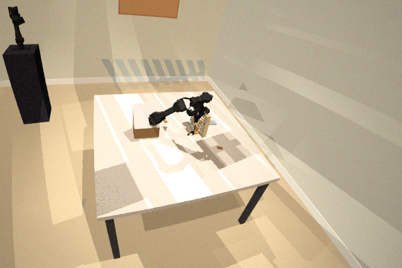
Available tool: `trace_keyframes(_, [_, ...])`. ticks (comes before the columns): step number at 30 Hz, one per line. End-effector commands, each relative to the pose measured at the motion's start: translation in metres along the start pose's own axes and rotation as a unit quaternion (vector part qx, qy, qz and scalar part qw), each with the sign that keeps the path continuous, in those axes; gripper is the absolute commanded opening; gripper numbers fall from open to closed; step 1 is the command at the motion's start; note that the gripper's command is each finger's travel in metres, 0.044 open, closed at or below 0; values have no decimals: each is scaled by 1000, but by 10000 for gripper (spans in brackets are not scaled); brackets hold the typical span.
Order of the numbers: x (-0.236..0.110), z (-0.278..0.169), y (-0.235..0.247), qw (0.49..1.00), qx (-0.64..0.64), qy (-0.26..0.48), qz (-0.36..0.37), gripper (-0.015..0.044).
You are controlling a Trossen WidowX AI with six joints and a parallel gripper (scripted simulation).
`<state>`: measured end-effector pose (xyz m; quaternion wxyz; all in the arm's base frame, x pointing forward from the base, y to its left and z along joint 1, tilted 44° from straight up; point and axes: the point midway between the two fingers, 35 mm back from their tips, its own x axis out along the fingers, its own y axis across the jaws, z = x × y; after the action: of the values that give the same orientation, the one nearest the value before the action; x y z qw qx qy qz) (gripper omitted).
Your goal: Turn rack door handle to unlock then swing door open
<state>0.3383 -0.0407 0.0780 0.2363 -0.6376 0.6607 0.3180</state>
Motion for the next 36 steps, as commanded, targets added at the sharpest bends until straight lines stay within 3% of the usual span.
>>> trace_keyframes(1, [1,4,6,999,36,-2,4,12])
trace_keyframes(36, [1,40,51,944,331,-1,5,12])
